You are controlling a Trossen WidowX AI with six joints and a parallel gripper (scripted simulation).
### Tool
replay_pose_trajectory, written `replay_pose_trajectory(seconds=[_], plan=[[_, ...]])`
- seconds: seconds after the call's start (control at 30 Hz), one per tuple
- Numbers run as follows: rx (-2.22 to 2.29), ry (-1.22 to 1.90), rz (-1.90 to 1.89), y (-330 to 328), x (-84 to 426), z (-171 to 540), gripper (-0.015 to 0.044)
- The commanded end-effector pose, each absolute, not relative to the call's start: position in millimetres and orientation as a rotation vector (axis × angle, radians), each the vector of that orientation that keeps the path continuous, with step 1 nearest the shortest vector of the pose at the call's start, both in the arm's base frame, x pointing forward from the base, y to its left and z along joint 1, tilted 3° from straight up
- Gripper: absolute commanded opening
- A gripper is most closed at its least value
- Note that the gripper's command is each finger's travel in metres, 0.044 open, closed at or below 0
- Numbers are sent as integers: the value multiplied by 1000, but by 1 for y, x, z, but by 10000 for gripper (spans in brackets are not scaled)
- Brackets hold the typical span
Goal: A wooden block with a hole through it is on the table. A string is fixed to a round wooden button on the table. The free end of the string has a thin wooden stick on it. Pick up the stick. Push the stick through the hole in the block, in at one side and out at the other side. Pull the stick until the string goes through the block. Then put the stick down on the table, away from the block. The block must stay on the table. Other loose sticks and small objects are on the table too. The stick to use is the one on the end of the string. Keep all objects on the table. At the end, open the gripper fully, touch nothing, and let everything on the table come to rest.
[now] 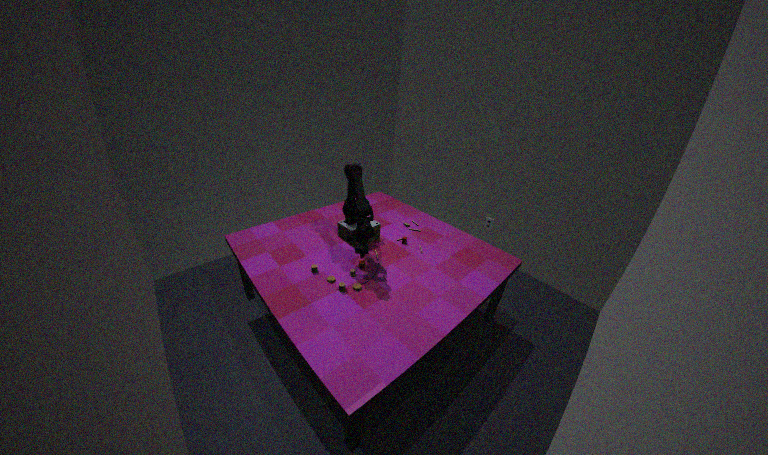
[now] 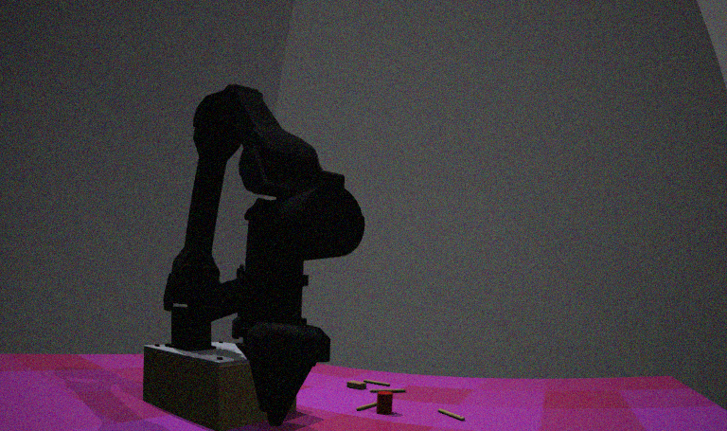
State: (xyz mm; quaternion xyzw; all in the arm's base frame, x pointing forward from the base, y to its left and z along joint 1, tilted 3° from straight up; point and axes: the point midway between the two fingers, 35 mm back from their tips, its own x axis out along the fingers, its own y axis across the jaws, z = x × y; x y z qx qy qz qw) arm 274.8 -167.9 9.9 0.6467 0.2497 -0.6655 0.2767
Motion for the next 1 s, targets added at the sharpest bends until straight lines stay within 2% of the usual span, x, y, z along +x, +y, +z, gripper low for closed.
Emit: replay_pose_trajectory(seconds=[0.0, 0.97], plan=[[1732, 674, -1799, -168, 273, 1, 240], [1732, 674, -1800, -169, 271, -45, 240]])
